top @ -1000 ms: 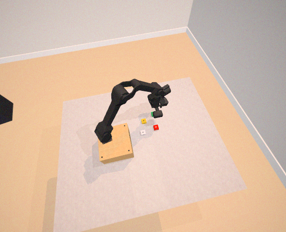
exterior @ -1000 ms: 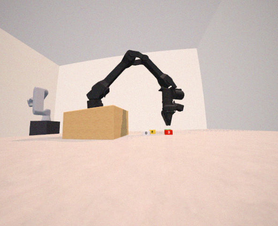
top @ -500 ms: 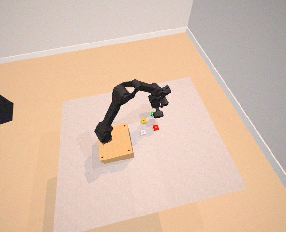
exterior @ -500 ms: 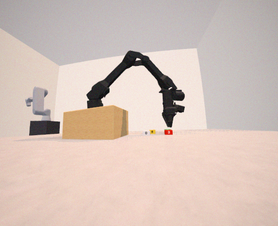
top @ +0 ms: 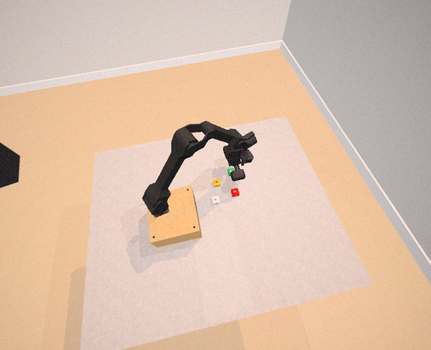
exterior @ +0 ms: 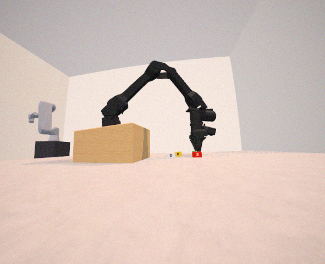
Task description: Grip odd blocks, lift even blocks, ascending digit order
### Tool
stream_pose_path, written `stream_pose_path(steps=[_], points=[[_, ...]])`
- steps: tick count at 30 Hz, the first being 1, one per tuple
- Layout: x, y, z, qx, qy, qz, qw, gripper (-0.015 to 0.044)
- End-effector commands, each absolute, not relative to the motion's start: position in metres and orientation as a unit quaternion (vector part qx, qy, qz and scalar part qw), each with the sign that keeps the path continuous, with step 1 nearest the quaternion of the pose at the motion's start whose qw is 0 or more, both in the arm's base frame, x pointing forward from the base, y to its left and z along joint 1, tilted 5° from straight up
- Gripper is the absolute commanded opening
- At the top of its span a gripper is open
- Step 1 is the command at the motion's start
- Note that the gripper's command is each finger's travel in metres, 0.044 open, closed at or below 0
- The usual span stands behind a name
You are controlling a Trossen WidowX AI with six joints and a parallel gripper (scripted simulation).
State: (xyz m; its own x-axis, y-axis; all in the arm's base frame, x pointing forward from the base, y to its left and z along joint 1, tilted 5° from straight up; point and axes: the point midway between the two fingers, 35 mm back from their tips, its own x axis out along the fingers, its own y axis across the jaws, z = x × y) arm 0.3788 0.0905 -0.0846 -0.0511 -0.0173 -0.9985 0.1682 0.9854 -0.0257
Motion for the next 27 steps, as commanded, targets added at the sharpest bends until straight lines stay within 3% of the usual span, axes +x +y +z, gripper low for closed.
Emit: stream_pose_path(steps=[1, 6, 27], points=[[0.3787, 0.0904, -0.0861, 0.054, 0.722, -0.07, 0.686, 0.0242], [0.3787, 0.0904, -0.0861, 0.054, 0.722, -0.07, 0.686, 0.012], [0.3787, 0.0904, -0.0861, 0.054, 0.722, -0.07, 0.686, 0.012]])
